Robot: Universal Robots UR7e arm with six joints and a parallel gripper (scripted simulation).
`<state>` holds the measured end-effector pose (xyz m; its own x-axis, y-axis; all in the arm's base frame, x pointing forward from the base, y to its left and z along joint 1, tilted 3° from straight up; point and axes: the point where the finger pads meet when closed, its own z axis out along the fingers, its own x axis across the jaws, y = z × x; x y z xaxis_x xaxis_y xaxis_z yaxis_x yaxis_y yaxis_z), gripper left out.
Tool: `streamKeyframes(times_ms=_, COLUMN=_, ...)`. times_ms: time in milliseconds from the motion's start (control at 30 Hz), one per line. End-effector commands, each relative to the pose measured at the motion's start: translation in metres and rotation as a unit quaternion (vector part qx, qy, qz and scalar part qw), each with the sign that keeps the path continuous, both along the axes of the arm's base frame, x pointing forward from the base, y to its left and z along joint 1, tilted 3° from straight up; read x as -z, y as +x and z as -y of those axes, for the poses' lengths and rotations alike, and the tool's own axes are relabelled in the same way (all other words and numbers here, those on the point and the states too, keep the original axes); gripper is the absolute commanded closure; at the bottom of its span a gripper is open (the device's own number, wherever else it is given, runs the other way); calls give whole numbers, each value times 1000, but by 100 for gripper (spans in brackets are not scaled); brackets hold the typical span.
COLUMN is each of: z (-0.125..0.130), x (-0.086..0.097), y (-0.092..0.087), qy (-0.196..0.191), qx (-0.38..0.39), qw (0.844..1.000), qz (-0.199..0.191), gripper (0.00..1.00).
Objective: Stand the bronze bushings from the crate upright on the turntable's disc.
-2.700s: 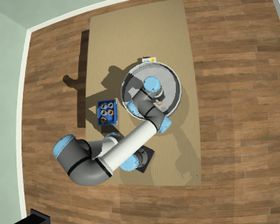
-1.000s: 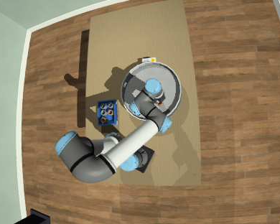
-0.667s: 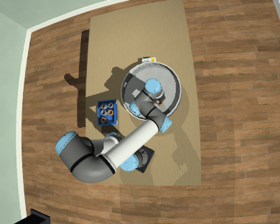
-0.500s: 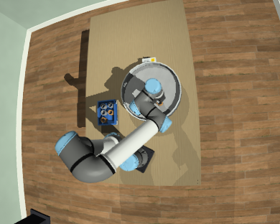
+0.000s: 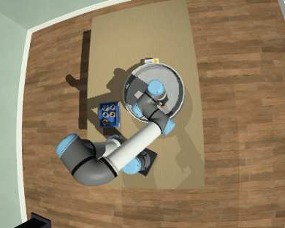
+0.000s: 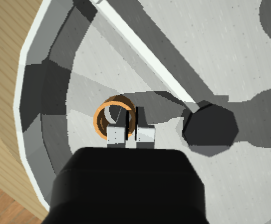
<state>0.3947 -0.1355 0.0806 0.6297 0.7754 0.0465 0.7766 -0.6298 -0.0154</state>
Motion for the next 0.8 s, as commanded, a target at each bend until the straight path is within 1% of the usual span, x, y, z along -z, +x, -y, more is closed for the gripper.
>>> streamKeyframes(times_ms=0, z=0, x=0, y=0, qy=0, qx=0, qw=1000, qz=1, gripper=100)
streamKeyframes(times_ms=767, z=0, x=5, y=0, qy=0, qx=0, qw=1000, qz=1, gripper=100)
